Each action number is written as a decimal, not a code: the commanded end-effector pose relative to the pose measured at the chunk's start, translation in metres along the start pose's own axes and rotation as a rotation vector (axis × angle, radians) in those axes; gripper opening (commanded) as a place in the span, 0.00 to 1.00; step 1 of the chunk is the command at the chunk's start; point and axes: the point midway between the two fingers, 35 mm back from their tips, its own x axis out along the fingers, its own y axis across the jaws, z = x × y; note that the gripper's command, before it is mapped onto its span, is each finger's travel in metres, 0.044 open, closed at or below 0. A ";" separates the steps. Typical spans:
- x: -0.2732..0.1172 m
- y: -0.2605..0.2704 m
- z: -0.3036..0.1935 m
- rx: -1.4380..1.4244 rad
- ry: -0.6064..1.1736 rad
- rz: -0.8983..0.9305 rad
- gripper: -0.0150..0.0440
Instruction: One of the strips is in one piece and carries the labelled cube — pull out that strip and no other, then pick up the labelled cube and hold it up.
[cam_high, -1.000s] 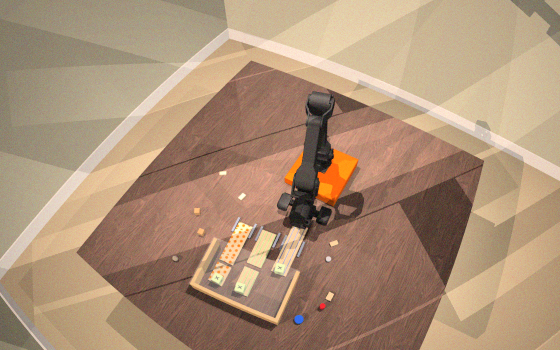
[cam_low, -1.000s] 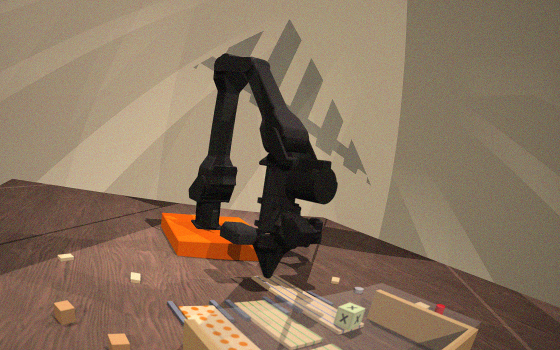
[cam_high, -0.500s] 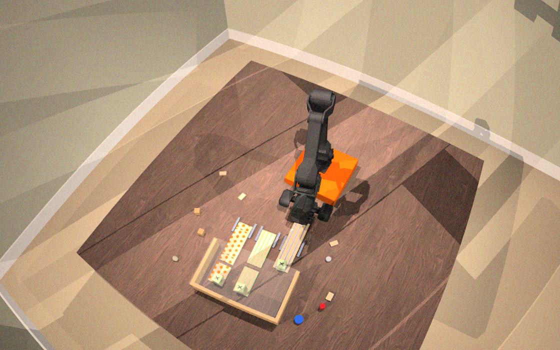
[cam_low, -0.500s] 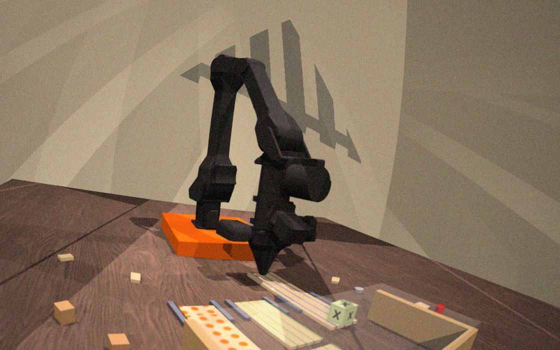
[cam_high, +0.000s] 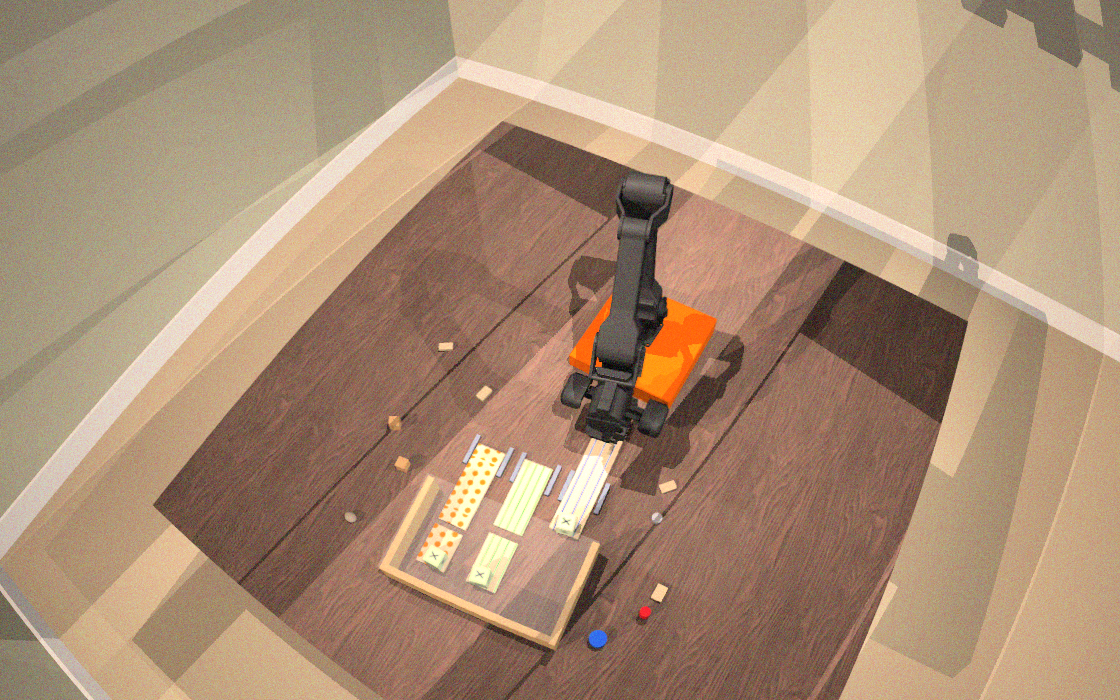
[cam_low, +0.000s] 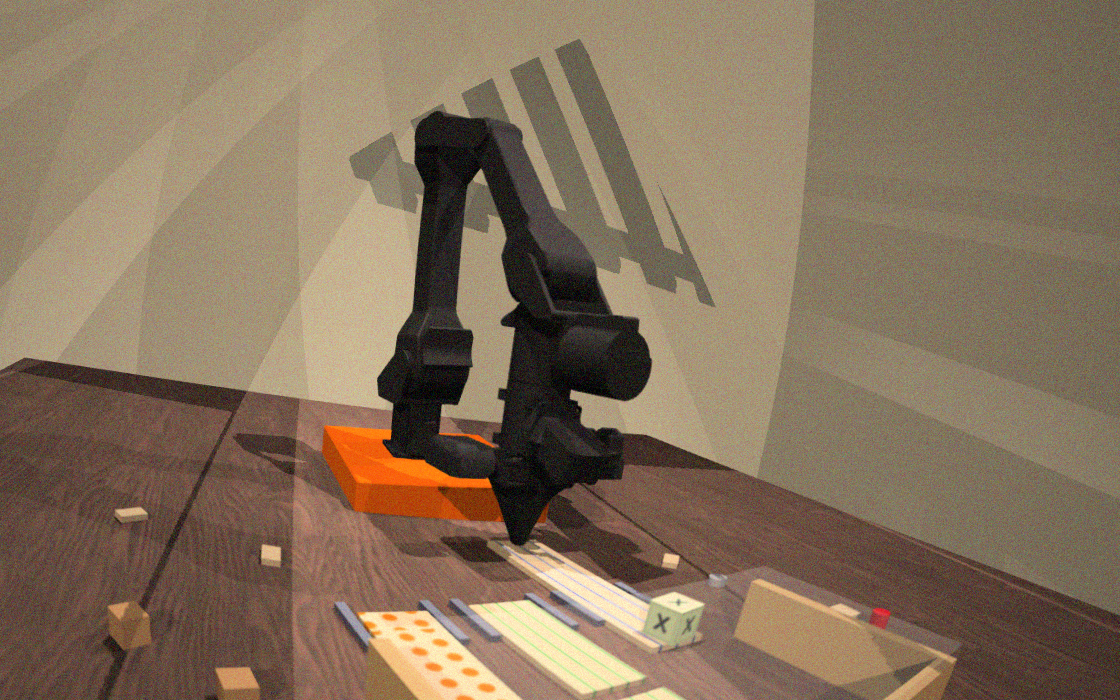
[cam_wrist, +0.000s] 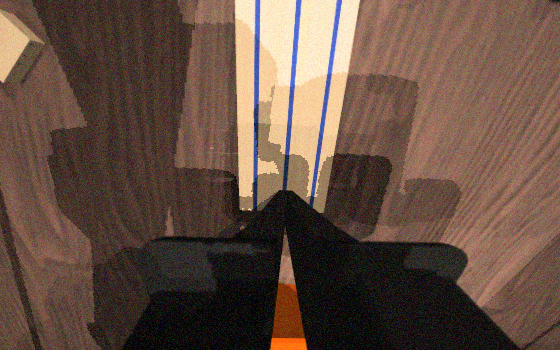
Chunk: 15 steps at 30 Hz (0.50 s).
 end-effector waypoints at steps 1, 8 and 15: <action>0.006 -0.001 -0.017 0.002 0.047 -0.003 0.25; 0.006 -0.001 -0.023 0.002 0.047 -0.003 0.25; 0.006 -0.001 -0.029 0.002 0.047 -0.003 0.25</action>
